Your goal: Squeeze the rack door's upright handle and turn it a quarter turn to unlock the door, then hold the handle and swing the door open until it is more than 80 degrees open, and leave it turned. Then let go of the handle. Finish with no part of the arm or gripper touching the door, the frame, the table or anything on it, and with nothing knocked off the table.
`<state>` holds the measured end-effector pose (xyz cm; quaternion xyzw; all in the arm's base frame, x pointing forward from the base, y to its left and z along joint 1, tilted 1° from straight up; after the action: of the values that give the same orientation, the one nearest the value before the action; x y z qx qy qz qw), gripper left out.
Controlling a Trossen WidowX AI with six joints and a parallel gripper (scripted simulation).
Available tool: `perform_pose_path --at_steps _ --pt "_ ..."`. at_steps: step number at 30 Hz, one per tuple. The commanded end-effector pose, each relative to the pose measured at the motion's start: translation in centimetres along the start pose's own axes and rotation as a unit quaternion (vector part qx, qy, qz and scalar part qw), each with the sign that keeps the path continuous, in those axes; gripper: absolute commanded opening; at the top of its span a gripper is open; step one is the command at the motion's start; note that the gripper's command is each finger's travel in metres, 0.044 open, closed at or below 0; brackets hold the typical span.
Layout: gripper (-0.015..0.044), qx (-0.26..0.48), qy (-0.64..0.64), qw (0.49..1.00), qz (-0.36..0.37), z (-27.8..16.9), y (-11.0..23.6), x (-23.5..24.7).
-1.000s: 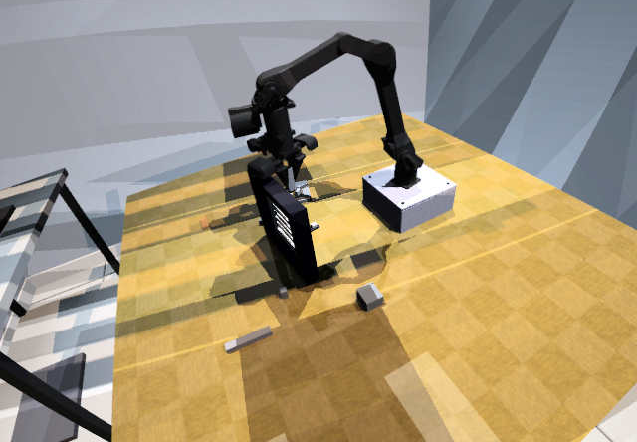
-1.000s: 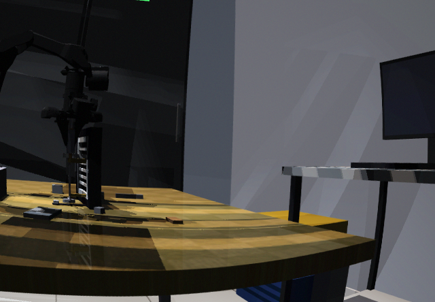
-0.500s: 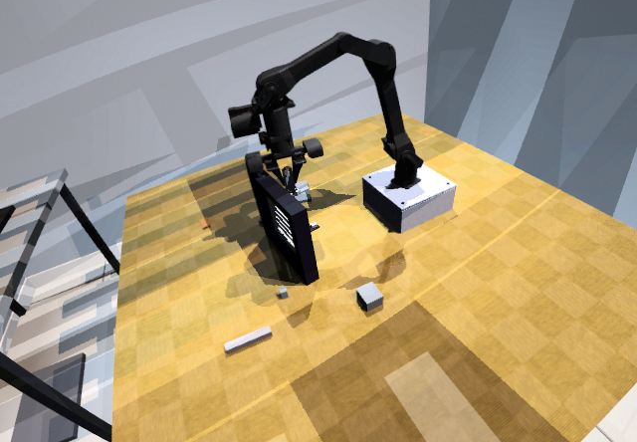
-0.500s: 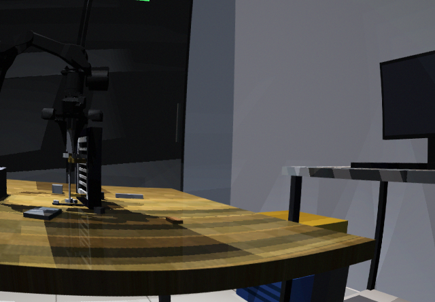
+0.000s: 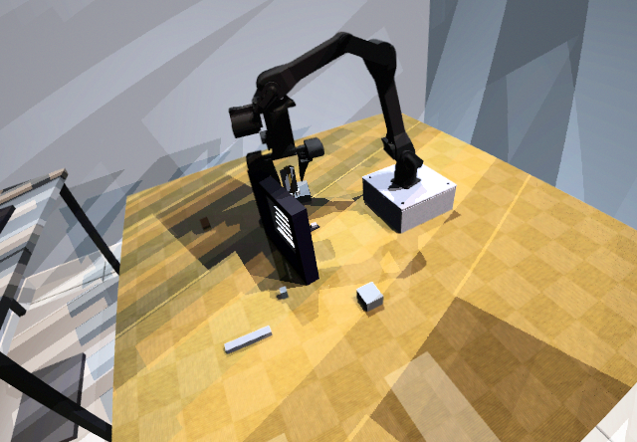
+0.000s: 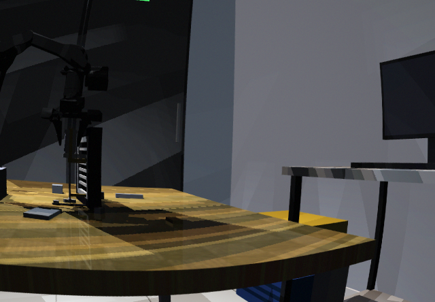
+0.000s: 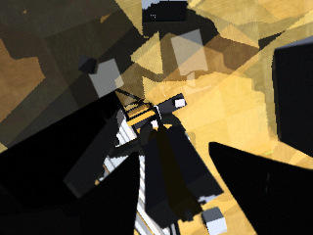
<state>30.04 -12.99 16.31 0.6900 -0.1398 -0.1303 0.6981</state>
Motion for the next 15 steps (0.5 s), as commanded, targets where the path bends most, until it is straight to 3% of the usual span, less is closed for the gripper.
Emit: perform_pose_path --at_steps 1,15 --pt "0.0284 -0.001 0.033 0.999 0.007 0.03 -0.01 0.25" --pt "0.0284 -0.003 0.371 0.929 0.006 0.03 0.0 0.25"
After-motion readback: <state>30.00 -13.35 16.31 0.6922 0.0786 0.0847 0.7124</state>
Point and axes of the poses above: the point midway between the two fingers, 35 mm back from their tips, its own y axis back along the fingers, its own x axis across the jaws, z = x × y, the point moved 4 cm from there along y, back along the fingers, and after that the axes turned 2 degrees about y, right-handed, at the moved point
